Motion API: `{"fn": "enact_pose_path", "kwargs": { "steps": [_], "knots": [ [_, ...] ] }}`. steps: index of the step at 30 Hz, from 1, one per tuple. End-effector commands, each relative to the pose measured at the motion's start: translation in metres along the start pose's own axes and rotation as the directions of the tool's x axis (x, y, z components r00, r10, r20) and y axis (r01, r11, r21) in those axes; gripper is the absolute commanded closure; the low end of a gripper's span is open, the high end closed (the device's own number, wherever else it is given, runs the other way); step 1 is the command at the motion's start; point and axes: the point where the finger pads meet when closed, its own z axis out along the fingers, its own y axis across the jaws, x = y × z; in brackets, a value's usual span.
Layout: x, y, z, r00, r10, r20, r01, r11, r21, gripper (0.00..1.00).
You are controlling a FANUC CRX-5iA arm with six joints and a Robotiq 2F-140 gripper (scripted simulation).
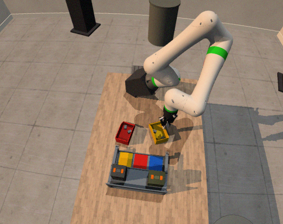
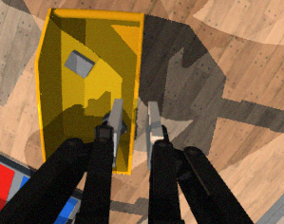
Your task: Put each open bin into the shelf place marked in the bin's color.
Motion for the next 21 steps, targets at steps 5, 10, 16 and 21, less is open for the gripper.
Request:
{"fn": "enact_pose_path", "kwargs": {
  "steps": [5, 10, 16, 21],
  "knots": [
    [0.000, 0.000, 0.001, 1.000, 0.000, 0.000, 0.000, 1.000, 0.000, 0.85],
    [0.000, 0.000, 0.003, 1.000, 0.000, 0.000, 0.000, 1.000, 0.000, 0.85],
    [0.000, 0.000, 0.008, 1.000, 0.000, 0.000, 0.000, 1.000, 0.000, 0.85],
    [0.000, 0.000, 0.011, 1.000, 0.000, 0.000, 0.000, 1.000, 0.000, 0.85]
  ]
}}
